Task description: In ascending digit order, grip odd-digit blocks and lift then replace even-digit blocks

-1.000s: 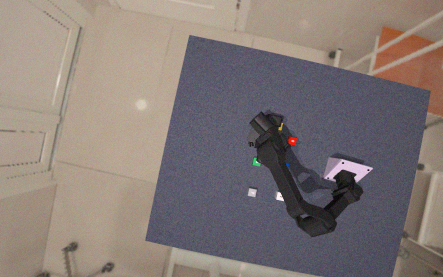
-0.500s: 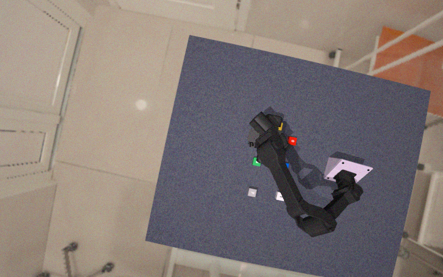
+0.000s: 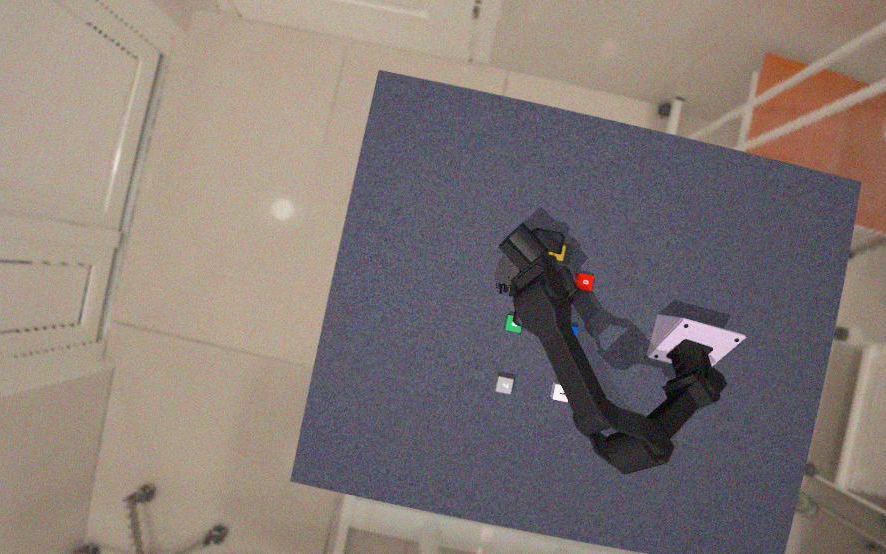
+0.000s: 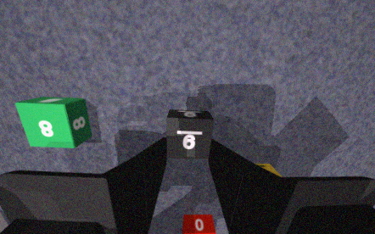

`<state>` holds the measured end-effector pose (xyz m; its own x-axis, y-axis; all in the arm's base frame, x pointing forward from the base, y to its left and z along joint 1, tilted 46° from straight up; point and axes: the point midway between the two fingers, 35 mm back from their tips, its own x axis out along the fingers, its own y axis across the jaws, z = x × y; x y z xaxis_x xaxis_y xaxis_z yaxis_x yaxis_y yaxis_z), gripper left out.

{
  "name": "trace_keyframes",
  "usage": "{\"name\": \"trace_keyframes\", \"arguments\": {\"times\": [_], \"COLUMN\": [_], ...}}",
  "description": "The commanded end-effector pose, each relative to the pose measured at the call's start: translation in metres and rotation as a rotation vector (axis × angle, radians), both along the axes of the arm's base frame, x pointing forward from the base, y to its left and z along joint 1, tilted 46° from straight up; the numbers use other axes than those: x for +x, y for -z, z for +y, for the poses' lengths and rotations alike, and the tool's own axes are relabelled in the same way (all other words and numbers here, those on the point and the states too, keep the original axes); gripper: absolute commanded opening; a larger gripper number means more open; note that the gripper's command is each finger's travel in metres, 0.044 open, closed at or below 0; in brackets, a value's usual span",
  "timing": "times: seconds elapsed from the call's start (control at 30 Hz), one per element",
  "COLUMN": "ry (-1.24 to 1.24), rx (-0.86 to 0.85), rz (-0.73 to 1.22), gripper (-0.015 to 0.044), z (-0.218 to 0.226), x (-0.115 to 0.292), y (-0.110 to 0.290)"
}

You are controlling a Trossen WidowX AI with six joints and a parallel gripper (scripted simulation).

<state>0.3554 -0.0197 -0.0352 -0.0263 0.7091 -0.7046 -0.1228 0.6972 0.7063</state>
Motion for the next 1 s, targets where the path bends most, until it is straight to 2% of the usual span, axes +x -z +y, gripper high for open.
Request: {"name": "trace_keyframes", "arguments": {"times": [0.0,0.17,0.53,0.63,0.77,0.9,0.97], "ry": [0.005,0.005,0.005,0.005,0.005,0.006,0.013], "rx": [0.006,0.006,0.006,0.005,0.004,0.003,-0.001], "rz": [0.001,0.001,0.001,0.001,0.001,0.001,-0.001], "gripper": [0.0120,0.0120,0.0400,0.0400,0.0400,0.0400,0.0400], "z": [0.001,0.001,0.001,-0.002,-0.026,-0.025,-0.017], "x": [0.000,0.000,0.000,0.001,0.001,0.001,0.000], "y": [0.000,0.000,0.000,-0.002,-0.025,-0.028,-0.049]}}
